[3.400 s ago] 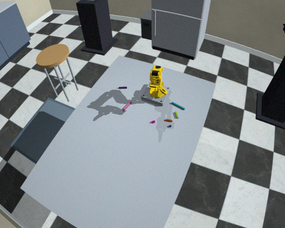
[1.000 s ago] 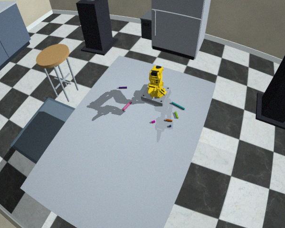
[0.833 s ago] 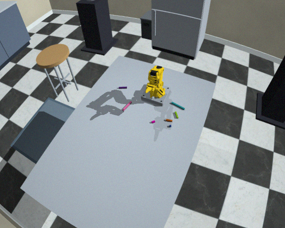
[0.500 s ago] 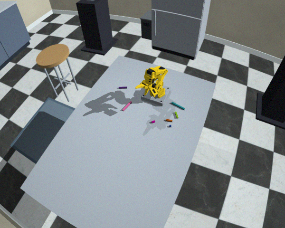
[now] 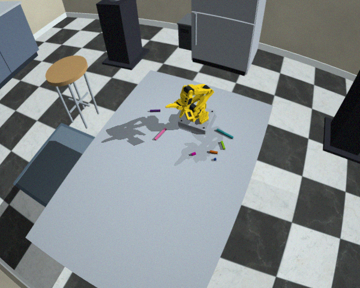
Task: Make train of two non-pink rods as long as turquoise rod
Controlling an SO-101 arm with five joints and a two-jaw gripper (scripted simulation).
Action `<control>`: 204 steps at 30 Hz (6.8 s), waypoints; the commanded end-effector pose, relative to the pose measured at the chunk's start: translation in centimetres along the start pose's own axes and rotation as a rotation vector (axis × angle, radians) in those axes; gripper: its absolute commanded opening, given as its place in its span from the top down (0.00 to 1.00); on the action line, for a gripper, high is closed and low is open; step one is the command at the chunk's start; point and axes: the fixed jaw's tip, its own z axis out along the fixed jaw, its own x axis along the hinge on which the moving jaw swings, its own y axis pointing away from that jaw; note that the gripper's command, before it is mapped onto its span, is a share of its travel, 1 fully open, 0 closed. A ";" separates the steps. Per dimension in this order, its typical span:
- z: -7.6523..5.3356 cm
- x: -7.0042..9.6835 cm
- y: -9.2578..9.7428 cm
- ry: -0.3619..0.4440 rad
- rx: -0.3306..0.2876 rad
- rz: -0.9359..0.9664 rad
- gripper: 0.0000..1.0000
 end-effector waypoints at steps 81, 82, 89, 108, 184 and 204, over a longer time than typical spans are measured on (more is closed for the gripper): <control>0.2 0.1 0.1 0.002 -0.011 -0.001 0.00; 0.2 0.1 0.1 0.003 -0.011 -0.001 0.00; 0.2 1.1 0.1 0.035 -0.010 0.078 0.00; -0.6 7.0 1.9 0.241 0.000 0.587 0.00; -0.9 7.7 2.3 0.266 0.002 0.647 0.00; -0.9 7.7 2.3 0.266 0.002 0.647 0.00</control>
